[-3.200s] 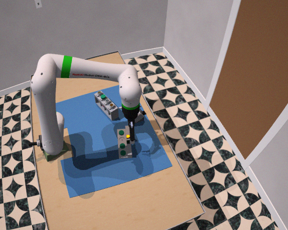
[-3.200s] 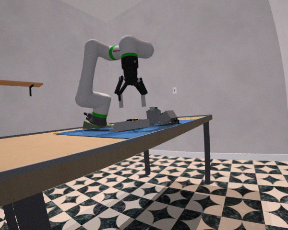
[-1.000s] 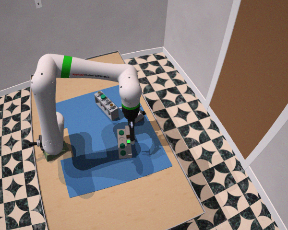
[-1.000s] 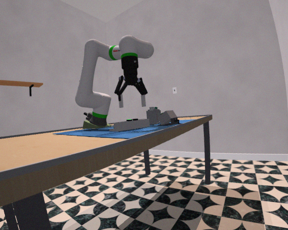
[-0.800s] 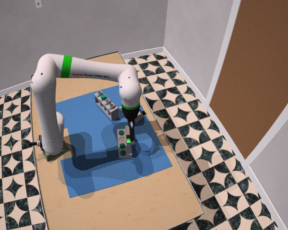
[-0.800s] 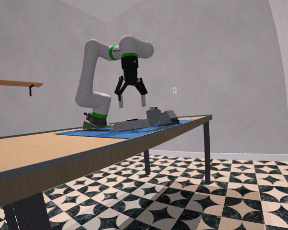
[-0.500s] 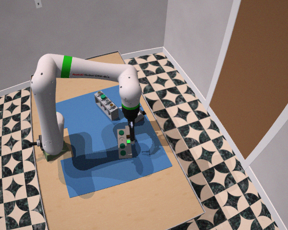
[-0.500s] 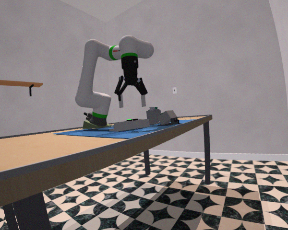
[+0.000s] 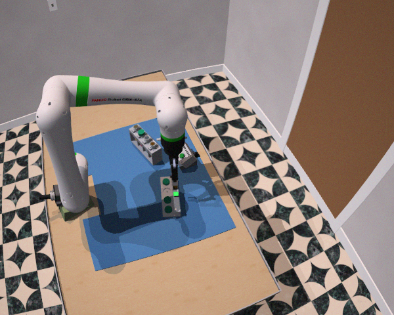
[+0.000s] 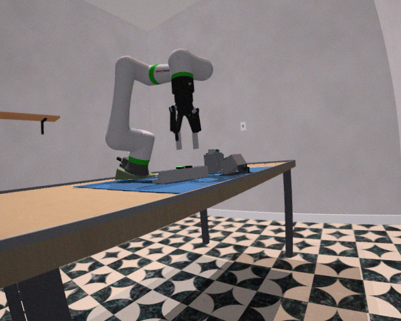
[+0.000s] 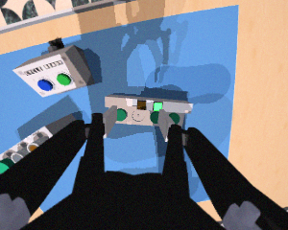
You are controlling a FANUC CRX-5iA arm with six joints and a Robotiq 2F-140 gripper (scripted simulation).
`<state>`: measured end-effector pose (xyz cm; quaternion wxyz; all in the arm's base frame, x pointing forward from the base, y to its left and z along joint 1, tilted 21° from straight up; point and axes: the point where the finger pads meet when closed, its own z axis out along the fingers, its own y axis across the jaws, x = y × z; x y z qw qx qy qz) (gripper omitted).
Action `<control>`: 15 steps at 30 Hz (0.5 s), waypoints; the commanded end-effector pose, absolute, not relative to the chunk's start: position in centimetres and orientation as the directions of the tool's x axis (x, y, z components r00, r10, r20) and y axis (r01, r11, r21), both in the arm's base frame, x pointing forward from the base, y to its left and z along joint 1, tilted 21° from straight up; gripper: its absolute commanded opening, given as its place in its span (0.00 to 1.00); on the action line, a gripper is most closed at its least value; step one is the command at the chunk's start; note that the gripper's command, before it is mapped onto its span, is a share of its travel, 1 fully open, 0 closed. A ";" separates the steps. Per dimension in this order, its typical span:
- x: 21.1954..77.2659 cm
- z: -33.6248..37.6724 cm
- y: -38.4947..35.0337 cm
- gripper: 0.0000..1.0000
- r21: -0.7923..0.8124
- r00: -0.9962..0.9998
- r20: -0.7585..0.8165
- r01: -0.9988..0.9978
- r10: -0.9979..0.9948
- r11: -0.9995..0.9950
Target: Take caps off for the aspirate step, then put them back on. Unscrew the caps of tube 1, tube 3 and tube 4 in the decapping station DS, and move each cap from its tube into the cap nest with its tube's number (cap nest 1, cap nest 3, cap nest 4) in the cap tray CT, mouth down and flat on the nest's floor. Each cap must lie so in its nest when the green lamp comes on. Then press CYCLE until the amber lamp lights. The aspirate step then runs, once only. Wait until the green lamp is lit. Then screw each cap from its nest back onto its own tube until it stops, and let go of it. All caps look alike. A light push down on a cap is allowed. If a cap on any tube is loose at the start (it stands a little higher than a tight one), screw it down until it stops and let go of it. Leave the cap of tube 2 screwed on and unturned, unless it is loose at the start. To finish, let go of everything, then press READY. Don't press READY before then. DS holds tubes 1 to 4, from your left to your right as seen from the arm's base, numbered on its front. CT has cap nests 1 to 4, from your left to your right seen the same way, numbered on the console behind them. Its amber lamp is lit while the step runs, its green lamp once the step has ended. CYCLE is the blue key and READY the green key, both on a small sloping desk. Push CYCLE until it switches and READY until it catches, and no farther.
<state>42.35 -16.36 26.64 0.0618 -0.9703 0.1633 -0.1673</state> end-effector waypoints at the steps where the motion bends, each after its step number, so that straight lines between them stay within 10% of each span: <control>1: 41.2 27.9 -14.2 0.29 -0.172 0.890 0.306 -0.298 -0.339 -0.939; 15: 39.1 30.0 -10.5 0.29 -0.172 0.890 0.306 -0.298 -0.339 -0.939</control>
